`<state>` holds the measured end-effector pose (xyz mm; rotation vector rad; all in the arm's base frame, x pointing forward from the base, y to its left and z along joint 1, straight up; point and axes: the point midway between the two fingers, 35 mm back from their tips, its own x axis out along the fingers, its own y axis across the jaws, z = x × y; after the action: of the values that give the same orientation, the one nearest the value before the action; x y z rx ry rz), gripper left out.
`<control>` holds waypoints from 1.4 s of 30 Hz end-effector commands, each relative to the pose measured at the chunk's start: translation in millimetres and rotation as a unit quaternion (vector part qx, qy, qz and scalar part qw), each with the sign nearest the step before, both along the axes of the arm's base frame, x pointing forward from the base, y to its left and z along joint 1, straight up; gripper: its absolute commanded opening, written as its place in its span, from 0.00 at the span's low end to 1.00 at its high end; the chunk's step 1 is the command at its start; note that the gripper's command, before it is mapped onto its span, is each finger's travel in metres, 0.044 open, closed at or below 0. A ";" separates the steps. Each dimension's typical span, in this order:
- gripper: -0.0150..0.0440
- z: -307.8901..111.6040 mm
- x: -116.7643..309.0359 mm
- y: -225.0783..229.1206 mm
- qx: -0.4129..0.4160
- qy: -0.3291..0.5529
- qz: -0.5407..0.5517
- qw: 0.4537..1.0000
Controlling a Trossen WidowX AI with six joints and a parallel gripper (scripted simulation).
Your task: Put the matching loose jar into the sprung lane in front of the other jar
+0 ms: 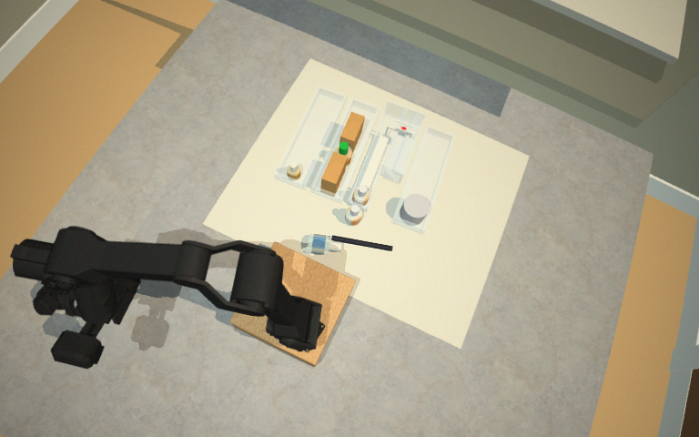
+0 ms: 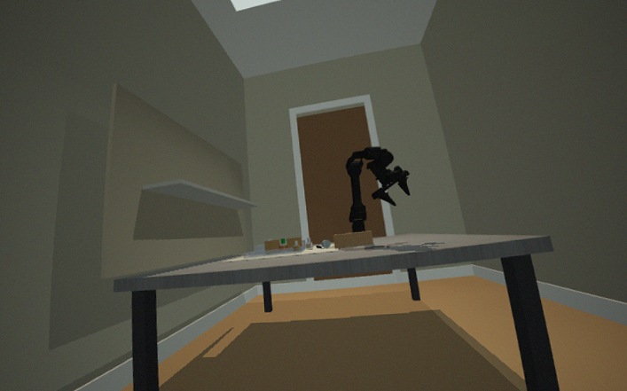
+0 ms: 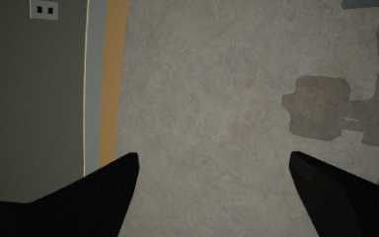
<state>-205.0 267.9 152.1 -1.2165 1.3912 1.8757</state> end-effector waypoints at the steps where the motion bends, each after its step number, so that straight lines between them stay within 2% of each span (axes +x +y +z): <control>1: 0.98 -0.2 1.2 0.8 0.000 0.000 -0.002 1.000; 4: 1.00 -2.6 20.1 11.7 0.004 -0.005 -0.028 1.000; 10: 1.00 -12.0 97.3 41.8 0.013 -0.028 -0.132 0.991; 16: 1.00 -22.4 200.2 55.8 0.020 -0.076 -0.275 0.958; 21: 1.00 -31.7 286.7 40.4 0.007 -0.113 -0.396 0.912; 26: 1.00 -40.3 363.6 2.6 -0.017 -0.137 -0.513 0.847; 32: 1.00 -52.6 437.4 -69.9 -0.063 -0.169 -0.635 0.751; 40: 1.00 -67.8 488.8 -193.3 -0.141 -0.198 -0.763 0.600; 42: 1.00 -68.8 490.2 -209.3 -0.148 -0.199 -0.771 0.587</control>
<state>280.9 92.1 87.2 -0.1394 1.5331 0.1988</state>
